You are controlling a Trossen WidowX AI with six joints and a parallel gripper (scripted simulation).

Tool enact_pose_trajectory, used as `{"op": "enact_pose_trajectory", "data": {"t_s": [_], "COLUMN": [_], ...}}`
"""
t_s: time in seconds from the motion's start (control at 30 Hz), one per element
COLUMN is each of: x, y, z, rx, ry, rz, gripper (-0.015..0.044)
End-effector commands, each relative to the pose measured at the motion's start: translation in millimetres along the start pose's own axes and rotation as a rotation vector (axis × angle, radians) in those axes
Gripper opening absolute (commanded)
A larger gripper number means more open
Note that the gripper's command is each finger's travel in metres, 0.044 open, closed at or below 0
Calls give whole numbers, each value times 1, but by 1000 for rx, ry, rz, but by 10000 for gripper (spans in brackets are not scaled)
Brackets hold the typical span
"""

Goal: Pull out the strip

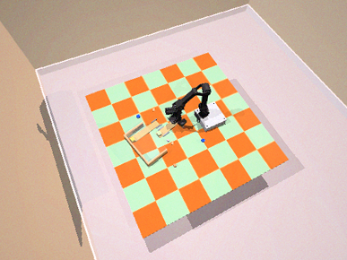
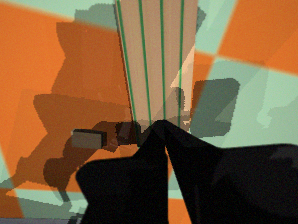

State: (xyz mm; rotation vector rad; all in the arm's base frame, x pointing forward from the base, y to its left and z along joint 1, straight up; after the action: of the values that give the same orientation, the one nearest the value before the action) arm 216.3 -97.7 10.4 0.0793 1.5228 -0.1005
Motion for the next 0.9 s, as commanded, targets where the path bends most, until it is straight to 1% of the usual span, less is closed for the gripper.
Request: {"op": "enact_pose_trajectory", "data": {"t_s": [0.0, 0.07, 0.1, 0.23, 0.37, 0.53, 0.87], "x": [5, 5, -2, -40, -42, -41, -44], "y": [1, 1, 0, -1, -1, 6, 14], "z": [-8, -8, 0, 3, 3, 28, 61], "rx": [-3, -3, 0, -3, -3, 18, 19], "ry": [28, 28, 2, 26, 27, 25, 23], "rz": [5, 5, 0, 5, 5, 5, 6], "gripper": [0, 0, 0, 0, 0, 131, 394]}}
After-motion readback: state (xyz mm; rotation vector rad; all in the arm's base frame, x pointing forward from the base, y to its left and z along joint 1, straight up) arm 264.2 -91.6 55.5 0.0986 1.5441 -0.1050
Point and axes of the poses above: the point midway between the two fingers, 35 mm back from their tips, its own x axis out along the fingers, its own y axis across the jaws, z = x × y, the point moved 3 cm from there along -x, back along the fingers, and after that the axes turned 14 degrees about x, right-handed, at the moved point
